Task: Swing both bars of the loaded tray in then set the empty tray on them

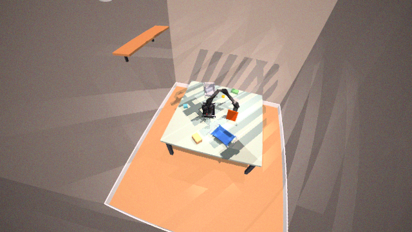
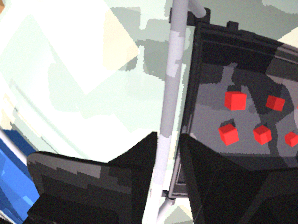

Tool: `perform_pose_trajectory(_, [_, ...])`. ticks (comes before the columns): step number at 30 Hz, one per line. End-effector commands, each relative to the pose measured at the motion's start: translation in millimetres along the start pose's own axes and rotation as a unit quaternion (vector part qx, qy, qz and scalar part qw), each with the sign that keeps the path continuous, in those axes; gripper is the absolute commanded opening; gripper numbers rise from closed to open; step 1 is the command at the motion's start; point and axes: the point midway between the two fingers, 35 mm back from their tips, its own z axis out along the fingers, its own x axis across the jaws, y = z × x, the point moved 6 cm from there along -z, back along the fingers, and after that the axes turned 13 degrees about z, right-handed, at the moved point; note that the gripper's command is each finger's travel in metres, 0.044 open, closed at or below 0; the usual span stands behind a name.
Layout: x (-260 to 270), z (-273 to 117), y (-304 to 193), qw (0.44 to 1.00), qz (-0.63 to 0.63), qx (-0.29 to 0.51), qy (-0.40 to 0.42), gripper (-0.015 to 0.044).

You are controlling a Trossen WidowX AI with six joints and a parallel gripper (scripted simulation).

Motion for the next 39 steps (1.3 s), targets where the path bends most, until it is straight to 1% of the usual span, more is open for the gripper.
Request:
perform_pose_trajectory(1, [-19, 6, 5, 1.0, 0.007, 0.005, -0.01, 0.0082])
perform_pose_trajectory(8, [-47, 22, 11, 1.0, 0.007, 0.005, -0.011, 0.0082])
perform_pose_trajectory(11, [-50, 27, 12, 1.0, 0.007, 0.005, -0.012, 0.0082])
perform_pose_trajectory(15, [-48, 16, 13, 1.0, 0.007, 0.005, -0.011, 0.0082])
perform_pose_trajectory(21, [-43, -18, 13, 1.0, 0.007, 0.005, -0.01, 0.0082])
perform_pose_trajectory(23, [-43, -20, 13, 1.0, 0.007, 0.005, -0.01, 0.0082])
perform_pose_trajectory(24, [-44, -11, 13, 1.0, 0.004, 0.002, -0.012, 0.0082])
perform_pose_trajectory(39, [-44, -11, 13, 1.0, 0.004, 0.002, -0.012, 0.0082])
